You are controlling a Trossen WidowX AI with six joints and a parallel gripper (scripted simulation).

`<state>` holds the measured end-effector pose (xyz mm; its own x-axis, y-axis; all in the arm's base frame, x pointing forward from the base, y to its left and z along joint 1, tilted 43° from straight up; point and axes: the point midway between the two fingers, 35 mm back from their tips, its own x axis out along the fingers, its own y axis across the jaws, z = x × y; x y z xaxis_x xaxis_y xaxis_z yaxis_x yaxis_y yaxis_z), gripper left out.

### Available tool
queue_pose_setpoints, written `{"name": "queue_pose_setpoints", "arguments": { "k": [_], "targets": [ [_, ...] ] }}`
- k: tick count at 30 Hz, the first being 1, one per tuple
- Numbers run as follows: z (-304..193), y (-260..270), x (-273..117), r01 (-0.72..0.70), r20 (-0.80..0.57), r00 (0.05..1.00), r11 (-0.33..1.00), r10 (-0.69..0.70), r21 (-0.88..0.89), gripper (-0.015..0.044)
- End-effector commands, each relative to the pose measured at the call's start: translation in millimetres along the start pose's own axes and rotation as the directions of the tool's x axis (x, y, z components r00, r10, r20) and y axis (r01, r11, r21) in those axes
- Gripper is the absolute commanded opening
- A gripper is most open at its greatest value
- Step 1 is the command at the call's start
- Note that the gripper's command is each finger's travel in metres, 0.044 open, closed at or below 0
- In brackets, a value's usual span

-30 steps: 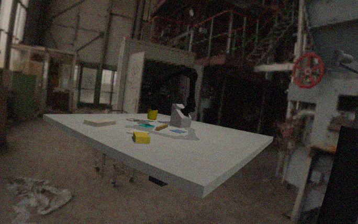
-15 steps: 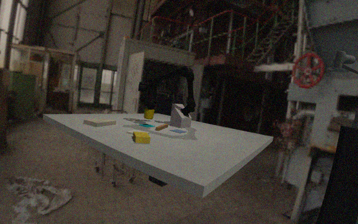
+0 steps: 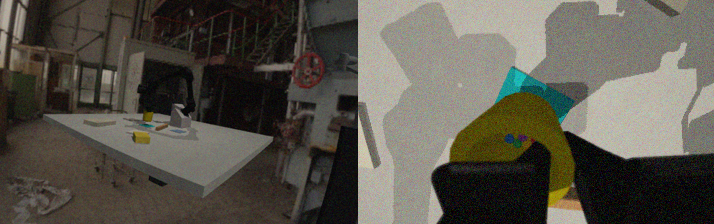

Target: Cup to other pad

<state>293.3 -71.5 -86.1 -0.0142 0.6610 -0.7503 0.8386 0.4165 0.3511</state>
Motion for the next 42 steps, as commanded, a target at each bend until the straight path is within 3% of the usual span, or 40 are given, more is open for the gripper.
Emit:
{"name": "queue_pose_setpoints", "arguments": {
  "k": [1,11,28,34,42],
  "targets": [
    [-1,-2,11,-0.003,-0.011,1.0,1.0,0.004,0.01,0.0],
    [-2,-2,28,-0.004,-0.012,1.0,1.0,0.004,0.01,0.0],
    [-1,-1,25,0.0,-0.005,1.0,1.0,0.0,0.002,0.0],
    [-1,-1,25,0.0,-0.005,1.0,1.0,0.0,0.002,0.0146],
    [-1,-1,25,0.0,-0.005,1.0,1.0,0.0,0.002,0.0146]
  ]
}}
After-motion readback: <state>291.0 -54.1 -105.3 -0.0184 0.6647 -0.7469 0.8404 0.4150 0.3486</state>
